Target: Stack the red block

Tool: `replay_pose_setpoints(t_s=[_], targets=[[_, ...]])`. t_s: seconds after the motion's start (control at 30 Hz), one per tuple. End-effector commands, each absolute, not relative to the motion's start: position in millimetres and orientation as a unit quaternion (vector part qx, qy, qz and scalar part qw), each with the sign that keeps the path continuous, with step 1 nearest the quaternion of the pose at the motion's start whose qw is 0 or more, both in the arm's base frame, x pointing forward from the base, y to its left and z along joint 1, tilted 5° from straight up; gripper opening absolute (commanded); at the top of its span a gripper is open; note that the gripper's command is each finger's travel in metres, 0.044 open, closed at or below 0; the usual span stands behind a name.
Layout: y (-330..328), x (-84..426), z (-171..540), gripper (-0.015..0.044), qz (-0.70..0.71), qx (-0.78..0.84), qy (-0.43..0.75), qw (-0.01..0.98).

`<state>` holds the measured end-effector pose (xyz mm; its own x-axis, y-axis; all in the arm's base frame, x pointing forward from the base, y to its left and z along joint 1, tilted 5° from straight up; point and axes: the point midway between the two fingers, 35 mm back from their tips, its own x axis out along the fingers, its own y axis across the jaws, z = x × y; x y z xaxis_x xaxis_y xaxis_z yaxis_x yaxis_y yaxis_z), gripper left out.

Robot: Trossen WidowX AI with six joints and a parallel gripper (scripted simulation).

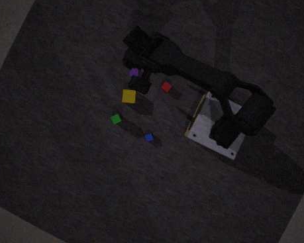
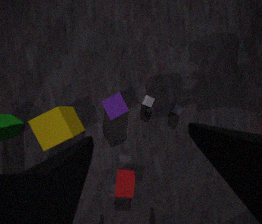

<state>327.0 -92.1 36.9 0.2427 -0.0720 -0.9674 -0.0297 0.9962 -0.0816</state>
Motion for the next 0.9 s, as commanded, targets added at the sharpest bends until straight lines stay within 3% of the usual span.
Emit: replay_pose_setpoints(t_s=[0.0,0.17,0.87], targets=[[-79,284,32,0.0440,-0.054,0.004,0.658,0.751],[-66,235,27,0.0440,-0.104,0.048,0.701,0.704],[-70,235,-18,0.0440,-0.106,0.049,0.702,0.702]])
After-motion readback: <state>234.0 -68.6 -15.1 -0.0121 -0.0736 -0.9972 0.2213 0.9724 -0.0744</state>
